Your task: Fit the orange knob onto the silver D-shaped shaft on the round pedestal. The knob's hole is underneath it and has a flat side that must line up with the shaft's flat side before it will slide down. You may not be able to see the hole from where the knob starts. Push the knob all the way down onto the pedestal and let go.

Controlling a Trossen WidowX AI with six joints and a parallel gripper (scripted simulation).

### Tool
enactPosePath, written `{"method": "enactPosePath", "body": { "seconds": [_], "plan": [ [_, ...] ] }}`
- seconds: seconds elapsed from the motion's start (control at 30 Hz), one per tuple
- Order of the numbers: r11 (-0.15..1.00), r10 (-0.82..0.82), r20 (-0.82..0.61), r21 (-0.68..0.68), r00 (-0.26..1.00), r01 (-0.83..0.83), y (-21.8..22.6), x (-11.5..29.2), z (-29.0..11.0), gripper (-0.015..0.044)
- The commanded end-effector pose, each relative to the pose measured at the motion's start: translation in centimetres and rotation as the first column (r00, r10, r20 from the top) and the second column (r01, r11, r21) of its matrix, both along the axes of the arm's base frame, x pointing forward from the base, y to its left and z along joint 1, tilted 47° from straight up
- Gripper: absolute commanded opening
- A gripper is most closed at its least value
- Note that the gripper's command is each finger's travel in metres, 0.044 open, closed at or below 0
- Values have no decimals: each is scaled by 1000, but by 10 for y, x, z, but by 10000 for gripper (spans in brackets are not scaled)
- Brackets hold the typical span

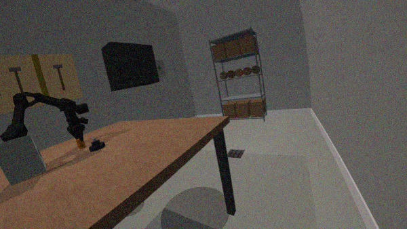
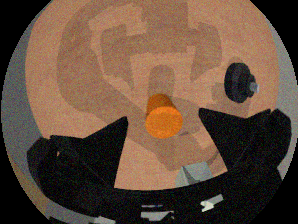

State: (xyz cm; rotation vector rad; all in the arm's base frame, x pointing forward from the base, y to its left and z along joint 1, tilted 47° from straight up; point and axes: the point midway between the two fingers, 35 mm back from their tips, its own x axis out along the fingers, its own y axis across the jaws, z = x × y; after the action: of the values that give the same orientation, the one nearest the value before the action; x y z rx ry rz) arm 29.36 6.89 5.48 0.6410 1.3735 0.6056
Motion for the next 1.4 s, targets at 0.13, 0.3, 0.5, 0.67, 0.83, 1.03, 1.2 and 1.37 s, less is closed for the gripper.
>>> {"method": "enactPosePath", "body": {
  "seconds": [0.13,0.3,0.5,0.67,0.83,1.03,1.2,1.37],
  "plan": [
    [1000,1,-6,5,1000,-1,11,0,-10,440],
    [1000,0,-6,6,1000,0,17,0,-15,440],
    [1000,0,-6,8,1000,0,24,0,-21,440],
    [1000,0,-6,10,1000,0,29,0,-25,440],
    [1000,0,-6,10,1000,0,29,0,-25,335],
    [1000,0,-6,10,1000,0,29,0,-25,177],
    [1000,0,-6,10,1000,0,29,0,-25,144],
    [1000,-6,8,8,1000,6,26,3,-23,32]
  ]
}}
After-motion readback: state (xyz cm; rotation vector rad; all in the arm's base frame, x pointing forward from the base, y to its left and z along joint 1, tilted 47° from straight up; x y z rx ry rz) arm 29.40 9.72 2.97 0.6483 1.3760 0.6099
